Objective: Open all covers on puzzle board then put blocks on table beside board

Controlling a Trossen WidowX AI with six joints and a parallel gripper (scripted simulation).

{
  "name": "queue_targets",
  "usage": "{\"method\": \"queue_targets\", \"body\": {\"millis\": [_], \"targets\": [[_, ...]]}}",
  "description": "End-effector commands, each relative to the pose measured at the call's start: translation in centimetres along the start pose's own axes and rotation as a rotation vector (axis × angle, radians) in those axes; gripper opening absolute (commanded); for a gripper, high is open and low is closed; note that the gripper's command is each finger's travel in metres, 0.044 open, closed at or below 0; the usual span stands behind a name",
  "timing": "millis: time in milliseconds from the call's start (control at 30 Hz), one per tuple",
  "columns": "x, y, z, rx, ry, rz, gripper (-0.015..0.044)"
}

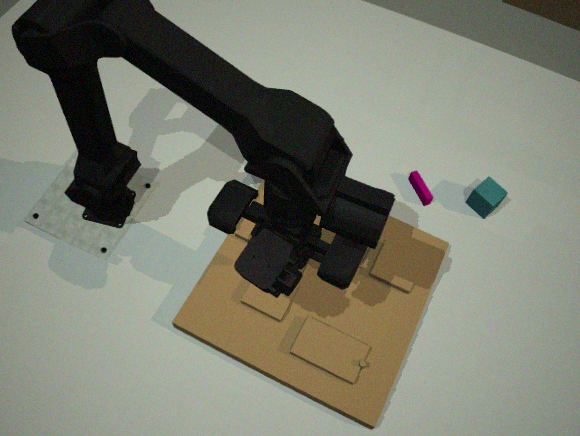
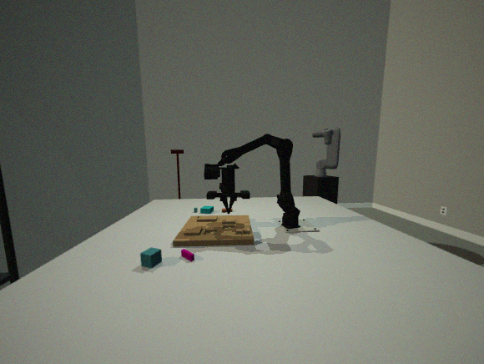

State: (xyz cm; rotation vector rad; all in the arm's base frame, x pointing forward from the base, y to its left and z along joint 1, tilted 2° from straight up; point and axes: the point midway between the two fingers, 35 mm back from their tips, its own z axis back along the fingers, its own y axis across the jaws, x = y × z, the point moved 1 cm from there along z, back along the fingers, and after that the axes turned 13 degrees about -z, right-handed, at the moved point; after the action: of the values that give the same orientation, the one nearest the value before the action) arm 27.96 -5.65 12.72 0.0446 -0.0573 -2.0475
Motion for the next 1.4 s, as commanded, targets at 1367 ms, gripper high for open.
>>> {"method": "queue_targets", "body": {"millis": [1367], "targets": [[-1.8, -10.1, 1.2, -0.008, -0.001, 0.002, 0.0]]}}
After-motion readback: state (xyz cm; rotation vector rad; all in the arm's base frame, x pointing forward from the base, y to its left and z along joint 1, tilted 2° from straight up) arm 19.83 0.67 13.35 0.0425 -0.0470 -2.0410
